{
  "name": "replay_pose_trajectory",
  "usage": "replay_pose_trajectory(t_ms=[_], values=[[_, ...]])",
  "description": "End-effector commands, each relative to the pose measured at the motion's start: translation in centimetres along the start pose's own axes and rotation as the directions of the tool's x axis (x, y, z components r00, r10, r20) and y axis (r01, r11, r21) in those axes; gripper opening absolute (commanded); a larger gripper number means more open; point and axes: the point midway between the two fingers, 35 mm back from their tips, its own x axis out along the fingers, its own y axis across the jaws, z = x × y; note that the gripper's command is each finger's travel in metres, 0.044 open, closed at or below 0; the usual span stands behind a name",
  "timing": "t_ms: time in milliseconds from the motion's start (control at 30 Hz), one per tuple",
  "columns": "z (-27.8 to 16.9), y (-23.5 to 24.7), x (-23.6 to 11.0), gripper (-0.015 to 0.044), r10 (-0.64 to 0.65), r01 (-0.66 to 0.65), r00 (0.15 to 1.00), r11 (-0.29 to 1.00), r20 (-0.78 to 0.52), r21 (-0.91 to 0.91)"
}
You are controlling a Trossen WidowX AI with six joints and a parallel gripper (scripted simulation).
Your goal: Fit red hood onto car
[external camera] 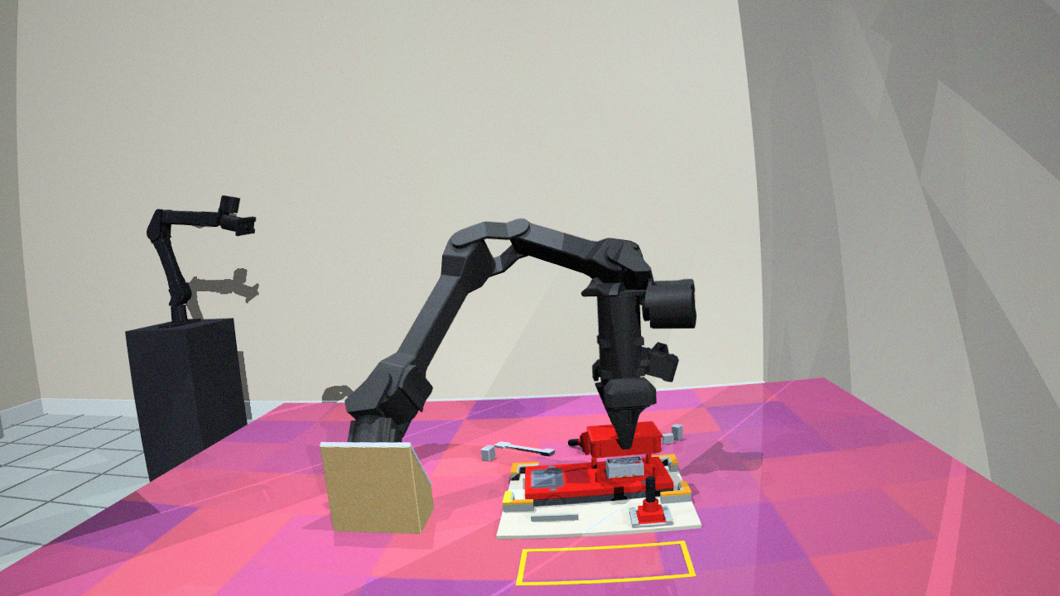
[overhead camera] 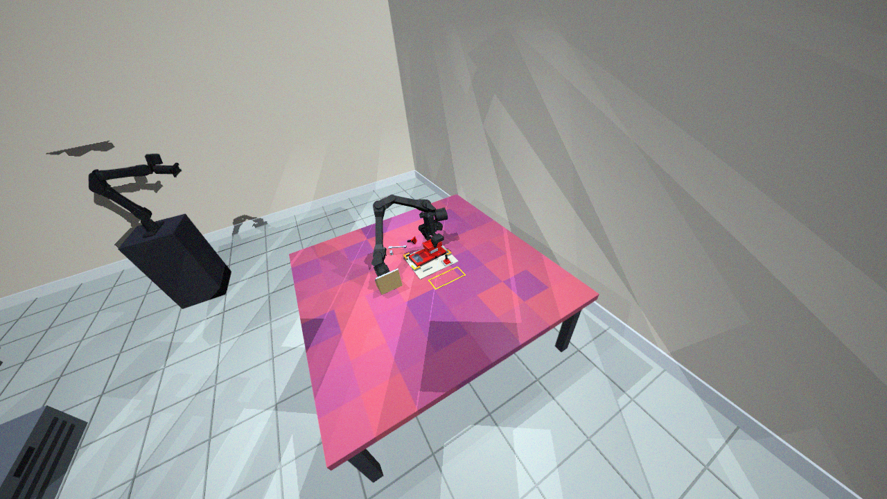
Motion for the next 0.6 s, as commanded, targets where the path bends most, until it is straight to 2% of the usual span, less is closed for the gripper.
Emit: replay_pose_trajectory(t_ms=[0,567], values=[[0.15,0.51,1.44,0.0,0.007,-0.008,1.0,1.0,0.002,0.005],[0.17,0.53,1.61,0.0,0.008,-0.008,1.0,1.0,0.002,0.005]])
